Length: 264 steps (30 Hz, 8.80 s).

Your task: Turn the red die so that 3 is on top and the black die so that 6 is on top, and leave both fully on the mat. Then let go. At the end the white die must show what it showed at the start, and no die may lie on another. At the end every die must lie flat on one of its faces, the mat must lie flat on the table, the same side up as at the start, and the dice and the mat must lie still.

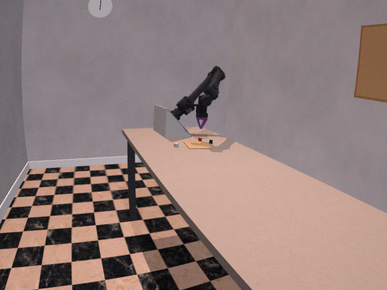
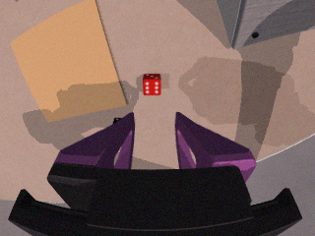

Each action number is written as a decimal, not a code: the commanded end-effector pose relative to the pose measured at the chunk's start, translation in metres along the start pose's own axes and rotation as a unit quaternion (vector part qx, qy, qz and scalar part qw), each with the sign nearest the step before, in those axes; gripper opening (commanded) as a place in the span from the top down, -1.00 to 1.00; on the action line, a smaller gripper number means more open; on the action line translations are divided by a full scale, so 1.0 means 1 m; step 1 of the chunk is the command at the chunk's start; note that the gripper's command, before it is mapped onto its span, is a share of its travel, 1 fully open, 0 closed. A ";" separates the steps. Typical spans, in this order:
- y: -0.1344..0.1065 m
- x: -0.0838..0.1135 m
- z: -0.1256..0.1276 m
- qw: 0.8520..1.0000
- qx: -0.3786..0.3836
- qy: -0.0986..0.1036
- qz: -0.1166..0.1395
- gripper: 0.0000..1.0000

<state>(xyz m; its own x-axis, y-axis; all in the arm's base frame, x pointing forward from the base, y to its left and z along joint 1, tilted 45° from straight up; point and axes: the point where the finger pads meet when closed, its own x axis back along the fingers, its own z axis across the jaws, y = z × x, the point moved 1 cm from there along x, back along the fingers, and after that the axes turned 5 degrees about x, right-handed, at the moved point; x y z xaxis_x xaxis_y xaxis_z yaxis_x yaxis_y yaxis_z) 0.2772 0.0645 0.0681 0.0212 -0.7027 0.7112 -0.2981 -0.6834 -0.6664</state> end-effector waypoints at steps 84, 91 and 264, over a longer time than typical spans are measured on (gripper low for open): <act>0.002 -0.053 0.006 1.000 -0.006 0.007 0.001 0.31; 0.002 -0.053 0.006 1.000 -0.006 0.007 0.001 0.31; -0.003 -0.057 0.008 1.000 0.003 0.004 0.000 0.31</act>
<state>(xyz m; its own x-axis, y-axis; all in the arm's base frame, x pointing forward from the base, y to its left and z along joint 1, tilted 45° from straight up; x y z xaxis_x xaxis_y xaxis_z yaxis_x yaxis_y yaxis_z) 0.2790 0.1023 0.0297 0.0169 -0.7002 0.7138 -0.2925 -0.6861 -0.6661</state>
